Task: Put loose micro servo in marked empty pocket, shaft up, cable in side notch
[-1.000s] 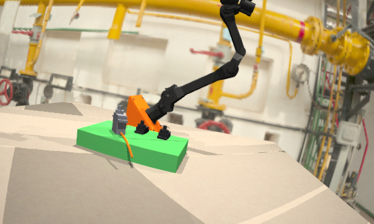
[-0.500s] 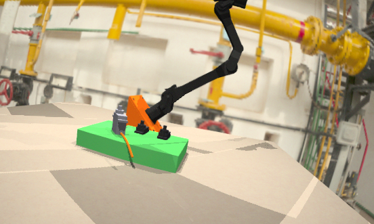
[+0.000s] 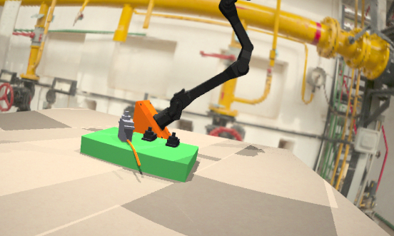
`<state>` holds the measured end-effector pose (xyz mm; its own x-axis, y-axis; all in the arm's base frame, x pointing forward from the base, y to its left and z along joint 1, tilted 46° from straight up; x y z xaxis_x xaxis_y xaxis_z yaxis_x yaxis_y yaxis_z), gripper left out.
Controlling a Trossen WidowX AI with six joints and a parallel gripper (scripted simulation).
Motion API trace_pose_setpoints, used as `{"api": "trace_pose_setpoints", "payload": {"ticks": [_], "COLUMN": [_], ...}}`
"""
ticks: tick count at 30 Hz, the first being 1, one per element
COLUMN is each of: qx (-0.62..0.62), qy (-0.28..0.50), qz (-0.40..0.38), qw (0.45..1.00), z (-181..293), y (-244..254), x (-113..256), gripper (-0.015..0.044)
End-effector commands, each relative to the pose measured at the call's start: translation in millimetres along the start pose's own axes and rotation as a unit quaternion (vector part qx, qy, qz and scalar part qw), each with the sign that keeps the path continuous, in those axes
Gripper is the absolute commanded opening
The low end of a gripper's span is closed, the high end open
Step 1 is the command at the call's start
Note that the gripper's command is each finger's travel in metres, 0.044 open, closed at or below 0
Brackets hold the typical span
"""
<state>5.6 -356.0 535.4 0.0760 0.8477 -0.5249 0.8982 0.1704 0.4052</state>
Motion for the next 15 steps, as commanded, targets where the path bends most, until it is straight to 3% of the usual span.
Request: {"api": "trace_pose_setpoints", "payload": {"ticks": [1,15], "qx": [-0.023,-0.108], "qy": [0.055,0.261], "qz": [-0.003,-0.002], "qw": [0.998,0.959], "z": [29,128], "y": [2,20], "x": [-2,14], "gripper": [0.044,0.044]}}
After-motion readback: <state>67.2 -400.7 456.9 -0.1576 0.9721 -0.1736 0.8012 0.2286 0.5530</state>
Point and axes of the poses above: the point midway between the two fingers, 35 mm back from their tips, its own x axis back along the fingers, its own y axis across the jaws, z = x × y, the point moved 8 cm from there along x, back along the fingers, and after that the axes turned 5 degrees about x, right-handed, at the moved point
